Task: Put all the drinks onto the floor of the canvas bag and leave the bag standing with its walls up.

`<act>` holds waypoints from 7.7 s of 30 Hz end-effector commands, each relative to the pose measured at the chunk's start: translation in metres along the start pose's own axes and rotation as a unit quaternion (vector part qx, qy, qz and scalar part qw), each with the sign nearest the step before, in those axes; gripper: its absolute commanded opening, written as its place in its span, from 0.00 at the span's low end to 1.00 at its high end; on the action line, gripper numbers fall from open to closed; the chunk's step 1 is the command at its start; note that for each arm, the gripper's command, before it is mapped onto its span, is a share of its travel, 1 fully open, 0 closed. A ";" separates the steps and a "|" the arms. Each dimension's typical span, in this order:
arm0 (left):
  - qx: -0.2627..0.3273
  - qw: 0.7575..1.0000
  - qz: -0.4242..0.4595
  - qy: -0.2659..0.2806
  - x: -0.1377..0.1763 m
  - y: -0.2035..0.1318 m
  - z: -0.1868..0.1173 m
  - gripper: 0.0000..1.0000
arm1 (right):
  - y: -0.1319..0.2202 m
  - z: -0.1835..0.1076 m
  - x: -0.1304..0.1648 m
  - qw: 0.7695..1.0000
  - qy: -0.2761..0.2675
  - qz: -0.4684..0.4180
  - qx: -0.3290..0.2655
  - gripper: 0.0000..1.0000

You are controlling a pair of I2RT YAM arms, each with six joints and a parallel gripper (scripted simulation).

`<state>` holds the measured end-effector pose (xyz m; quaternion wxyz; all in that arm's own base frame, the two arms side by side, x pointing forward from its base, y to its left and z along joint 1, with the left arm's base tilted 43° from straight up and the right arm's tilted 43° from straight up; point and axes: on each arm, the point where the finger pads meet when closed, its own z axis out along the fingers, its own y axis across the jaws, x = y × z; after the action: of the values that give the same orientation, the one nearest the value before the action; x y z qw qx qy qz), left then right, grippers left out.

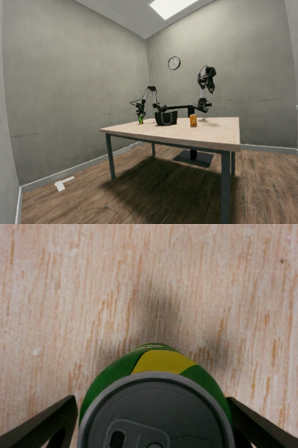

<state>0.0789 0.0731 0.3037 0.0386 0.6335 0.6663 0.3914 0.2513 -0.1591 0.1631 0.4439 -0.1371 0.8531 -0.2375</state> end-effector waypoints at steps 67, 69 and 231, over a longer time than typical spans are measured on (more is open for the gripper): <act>-0.007 1.000 -0.002 0.005 0.001 0.000 -0.007 0.86 | -0.010 -0.004 -0.009 1.000 -0.011 -0.008 0.013 0.70; -0.007 1.000 -0.002 0.005 0.001 0.000 -0.007 0.86 | -0.010 -0.009 -0.017 1.000 -0.020 -0.014 0.013 0.70; -0.007 1.000 -0.002 0.005 0.001 0.000 -0.007 0.86 | -0.006 -0.151 -0.085 0.999 -0.036 -0.023 0.018 0.70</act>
<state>0.0790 0.0730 0.3037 0.0385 0.6338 0.6661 0.3914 0.1798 -0.0957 0.2745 0.4500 -0.1396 0.8449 -0.2534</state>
